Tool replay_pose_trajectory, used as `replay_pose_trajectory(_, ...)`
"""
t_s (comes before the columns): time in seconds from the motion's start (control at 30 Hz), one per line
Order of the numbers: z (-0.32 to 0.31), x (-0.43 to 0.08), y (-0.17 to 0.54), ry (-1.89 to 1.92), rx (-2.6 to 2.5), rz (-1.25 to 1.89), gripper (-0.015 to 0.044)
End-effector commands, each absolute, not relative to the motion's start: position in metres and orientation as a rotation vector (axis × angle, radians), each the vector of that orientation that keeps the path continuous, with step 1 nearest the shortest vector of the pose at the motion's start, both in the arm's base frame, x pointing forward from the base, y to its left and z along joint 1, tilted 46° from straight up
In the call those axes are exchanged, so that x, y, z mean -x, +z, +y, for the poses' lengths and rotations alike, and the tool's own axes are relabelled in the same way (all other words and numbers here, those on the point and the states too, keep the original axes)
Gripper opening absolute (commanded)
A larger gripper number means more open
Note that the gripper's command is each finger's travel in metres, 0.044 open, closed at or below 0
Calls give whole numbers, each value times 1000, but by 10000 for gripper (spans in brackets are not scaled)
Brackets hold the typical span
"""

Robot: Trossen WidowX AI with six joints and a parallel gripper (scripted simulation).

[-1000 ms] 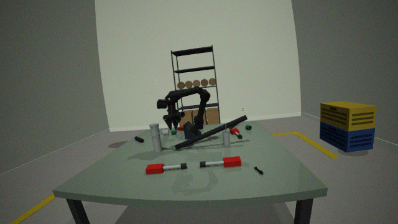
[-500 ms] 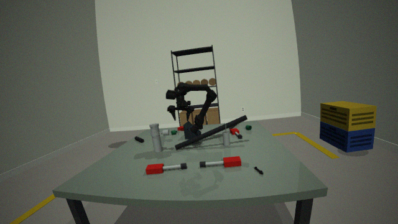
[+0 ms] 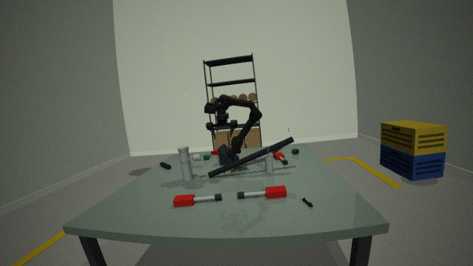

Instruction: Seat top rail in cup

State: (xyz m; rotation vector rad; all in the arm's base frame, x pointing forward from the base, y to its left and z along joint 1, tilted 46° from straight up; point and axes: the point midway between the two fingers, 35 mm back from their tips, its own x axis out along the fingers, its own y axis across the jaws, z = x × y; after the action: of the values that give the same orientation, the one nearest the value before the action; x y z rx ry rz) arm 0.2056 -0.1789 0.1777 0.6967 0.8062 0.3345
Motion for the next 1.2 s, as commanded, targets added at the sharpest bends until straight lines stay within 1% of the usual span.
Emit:
replay_pose_trajectory(0.0,-176,-205,179,324,-736,814,440)
replay_pose_trajectory(0.17,-165,-213,170,248,-982,957,440)
replay_pose_trajectory(0.33,-146,-224,156,62,-1327,1179,440)
replay_pose_trajectory(0.57,-120,-235,138,-364,-1731,1452,440)
replay_pose_trajectory(0.7,-108,-239,130,-630,-1879,1541,440)
replay_pose_trajectory(1.17,-107,-240,129,-645,-1885,1545,440)
